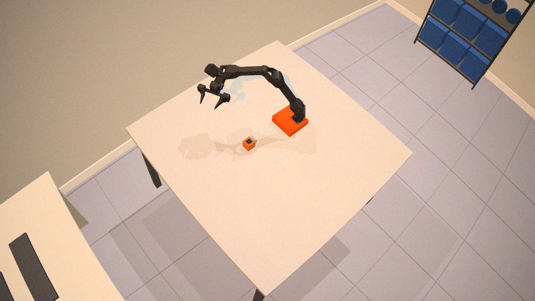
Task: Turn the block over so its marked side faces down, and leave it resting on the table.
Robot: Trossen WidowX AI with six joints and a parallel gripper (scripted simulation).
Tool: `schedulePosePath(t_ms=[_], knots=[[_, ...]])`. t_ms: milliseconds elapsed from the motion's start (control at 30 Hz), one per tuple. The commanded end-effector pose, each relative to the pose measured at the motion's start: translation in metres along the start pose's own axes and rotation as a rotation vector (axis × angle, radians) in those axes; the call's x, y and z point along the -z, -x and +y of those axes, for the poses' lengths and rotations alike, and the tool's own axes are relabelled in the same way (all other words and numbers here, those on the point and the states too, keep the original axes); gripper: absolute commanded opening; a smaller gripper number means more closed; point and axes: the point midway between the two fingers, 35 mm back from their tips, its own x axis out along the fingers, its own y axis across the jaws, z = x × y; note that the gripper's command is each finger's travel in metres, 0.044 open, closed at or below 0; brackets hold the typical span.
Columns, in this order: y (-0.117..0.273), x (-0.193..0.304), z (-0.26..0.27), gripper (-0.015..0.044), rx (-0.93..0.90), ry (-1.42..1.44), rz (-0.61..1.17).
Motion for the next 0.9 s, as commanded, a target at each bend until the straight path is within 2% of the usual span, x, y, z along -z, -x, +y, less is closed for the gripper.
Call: schedulePosePath(t_ms=[0, 167, 300, 433, 600, 667, 867], knots=[[-0.002, 0.001, 0.002, 0.0426, -0.001, -0.012, 0.010], [-0.052, 0.029, 0.058, 0.0440, -0.011, -0.278, 0.300], [-0.072, 0.054, 0.110, 0.0440, 0.006, -0.429, 0.554], [-0.073, 0.079, 0.172, 0.0440, 0.063, -0.526, 0.860], [-0.049, 0.100, 0.234, 0.0440, 0.189, -0.524, 1.206], [-0.044, 0.102, 0.247, 0.0440, 0.220, -0.509, 1.266], [-0.044, 0.102, 0.249, 0.0440, 0.224, -0.507, 1.273]])
